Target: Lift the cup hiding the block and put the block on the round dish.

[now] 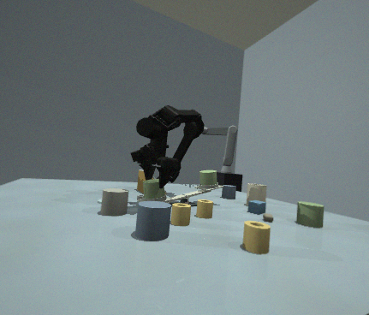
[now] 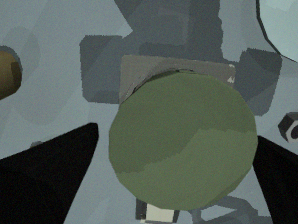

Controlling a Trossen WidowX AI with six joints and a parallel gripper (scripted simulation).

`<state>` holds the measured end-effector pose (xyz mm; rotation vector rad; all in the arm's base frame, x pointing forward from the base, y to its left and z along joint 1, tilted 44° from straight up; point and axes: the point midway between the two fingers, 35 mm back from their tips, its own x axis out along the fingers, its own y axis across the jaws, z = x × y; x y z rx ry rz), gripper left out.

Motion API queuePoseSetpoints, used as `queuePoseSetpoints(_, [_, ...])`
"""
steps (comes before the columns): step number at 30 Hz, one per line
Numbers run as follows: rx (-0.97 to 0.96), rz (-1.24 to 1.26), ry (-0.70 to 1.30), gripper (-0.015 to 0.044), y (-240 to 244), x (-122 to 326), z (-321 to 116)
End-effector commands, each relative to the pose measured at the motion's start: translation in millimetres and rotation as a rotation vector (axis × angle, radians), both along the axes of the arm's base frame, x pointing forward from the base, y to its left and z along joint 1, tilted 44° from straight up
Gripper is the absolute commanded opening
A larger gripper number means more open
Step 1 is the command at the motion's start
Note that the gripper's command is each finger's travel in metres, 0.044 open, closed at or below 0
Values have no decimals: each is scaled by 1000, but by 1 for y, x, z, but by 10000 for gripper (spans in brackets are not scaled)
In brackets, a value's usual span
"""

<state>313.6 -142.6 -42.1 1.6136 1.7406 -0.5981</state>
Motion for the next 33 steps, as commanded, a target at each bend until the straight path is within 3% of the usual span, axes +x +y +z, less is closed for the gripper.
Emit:
queuePoseSetpoints(1, [10, -5, 7, 440, 7, -1, -6])
queuePoseSetpoints(13, [11, -5, 7, 440, 19, -3, -18])
queuePoseSetpoints(16, [11, -5, 7, 361, 19, -3, -18])
queuePoseSetpoints(25, [11, -5, 7, 301, 19, -3, -18])
queuePoseSetpoints(33, [8, -7, 5, 91, 15, -2, -14])
